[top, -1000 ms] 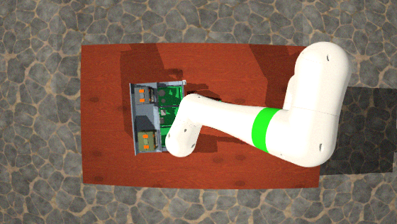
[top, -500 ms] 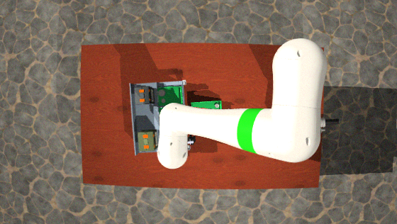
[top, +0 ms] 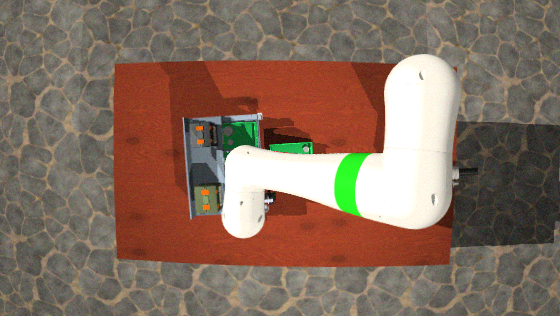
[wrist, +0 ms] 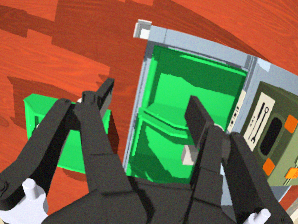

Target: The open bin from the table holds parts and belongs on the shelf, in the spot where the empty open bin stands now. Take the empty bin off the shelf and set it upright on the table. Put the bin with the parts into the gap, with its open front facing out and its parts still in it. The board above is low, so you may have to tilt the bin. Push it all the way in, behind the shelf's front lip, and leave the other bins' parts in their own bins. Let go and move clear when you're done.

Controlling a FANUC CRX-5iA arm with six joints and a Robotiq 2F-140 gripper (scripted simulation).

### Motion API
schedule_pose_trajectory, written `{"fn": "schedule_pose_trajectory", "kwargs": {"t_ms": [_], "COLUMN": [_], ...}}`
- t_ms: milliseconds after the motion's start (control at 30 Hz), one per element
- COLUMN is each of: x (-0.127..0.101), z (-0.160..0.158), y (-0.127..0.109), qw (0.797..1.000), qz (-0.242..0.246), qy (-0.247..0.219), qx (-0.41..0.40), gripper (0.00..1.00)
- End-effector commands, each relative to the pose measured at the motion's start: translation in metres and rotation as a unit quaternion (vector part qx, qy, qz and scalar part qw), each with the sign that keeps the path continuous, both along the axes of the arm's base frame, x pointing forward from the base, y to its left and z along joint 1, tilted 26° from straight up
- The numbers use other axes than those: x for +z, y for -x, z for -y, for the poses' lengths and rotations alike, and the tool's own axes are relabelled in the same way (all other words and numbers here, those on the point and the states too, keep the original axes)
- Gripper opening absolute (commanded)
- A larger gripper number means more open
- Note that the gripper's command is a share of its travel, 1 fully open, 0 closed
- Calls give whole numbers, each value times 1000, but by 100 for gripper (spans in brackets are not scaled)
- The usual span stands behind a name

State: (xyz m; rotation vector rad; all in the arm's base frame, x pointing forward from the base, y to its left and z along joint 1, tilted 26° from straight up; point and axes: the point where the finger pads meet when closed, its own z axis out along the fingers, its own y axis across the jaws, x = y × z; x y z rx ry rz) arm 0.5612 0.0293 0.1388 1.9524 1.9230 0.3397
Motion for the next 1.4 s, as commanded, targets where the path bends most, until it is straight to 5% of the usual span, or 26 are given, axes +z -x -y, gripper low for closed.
{"fn": "schedule_pose_trajectory", "kwargs": {"t_ms": [0, 633, 1367], "x": [1, -3, -34], "z": [0, 0, 3], "y": [0, -2, -17], "qw": [1000, 1000, 1000], "qz": [1, 1, 1], "qy": [0, 0, 0], "qx": [0, 0, 0], "gripper": [62, 62, 62]}}
